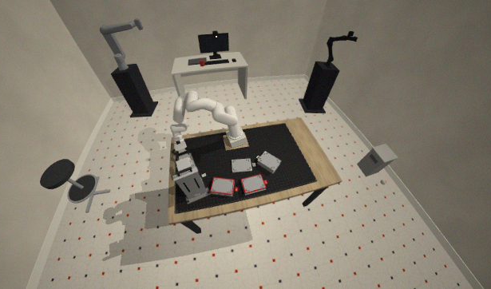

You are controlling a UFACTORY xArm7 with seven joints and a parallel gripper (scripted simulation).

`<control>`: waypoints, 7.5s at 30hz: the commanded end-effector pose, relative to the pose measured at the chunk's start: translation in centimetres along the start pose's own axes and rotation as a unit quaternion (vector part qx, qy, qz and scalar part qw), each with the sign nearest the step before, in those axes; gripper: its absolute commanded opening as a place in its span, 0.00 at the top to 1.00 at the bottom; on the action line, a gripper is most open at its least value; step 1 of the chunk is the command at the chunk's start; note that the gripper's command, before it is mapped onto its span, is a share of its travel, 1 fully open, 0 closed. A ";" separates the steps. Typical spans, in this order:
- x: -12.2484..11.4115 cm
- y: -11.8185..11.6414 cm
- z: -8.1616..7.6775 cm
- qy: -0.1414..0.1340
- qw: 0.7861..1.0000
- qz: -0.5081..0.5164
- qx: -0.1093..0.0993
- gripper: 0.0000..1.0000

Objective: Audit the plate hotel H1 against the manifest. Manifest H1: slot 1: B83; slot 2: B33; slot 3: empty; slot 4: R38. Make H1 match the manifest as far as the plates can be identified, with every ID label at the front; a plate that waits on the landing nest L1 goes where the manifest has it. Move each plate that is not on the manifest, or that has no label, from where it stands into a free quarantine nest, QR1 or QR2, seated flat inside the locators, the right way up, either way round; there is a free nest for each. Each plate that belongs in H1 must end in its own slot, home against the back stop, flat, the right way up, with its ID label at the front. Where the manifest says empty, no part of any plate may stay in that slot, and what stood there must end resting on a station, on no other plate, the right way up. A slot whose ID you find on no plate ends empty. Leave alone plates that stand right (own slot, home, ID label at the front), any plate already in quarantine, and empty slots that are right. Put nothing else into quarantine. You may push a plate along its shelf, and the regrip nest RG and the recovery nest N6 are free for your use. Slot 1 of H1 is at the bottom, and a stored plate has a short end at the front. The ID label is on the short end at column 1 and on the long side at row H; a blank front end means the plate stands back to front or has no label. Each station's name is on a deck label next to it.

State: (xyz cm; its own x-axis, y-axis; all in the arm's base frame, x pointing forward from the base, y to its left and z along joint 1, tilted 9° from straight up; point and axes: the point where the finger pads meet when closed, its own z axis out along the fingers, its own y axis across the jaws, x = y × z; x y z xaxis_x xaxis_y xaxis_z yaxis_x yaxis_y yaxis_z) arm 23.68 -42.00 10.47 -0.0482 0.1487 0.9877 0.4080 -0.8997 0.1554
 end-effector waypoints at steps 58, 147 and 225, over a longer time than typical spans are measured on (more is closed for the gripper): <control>-1.4 0.1 0.0 0.000 1.000 -0.002 0.000 1.00; -1.8 0.1 -3.5 -0.001 1.000 -0.002 0.000 0.00; 6.7 0.1 -5.1 -0.001 1.000 -0.002 0.000 0.00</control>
State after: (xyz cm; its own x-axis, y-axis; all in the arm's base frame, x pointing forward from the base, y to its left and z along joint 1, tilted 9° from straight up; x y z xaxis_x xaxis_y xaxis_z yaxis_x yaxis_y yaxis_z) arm 18.75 -43.27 16.25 -0.0490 0.1497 0.9875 0.4085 -0.8992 0.1566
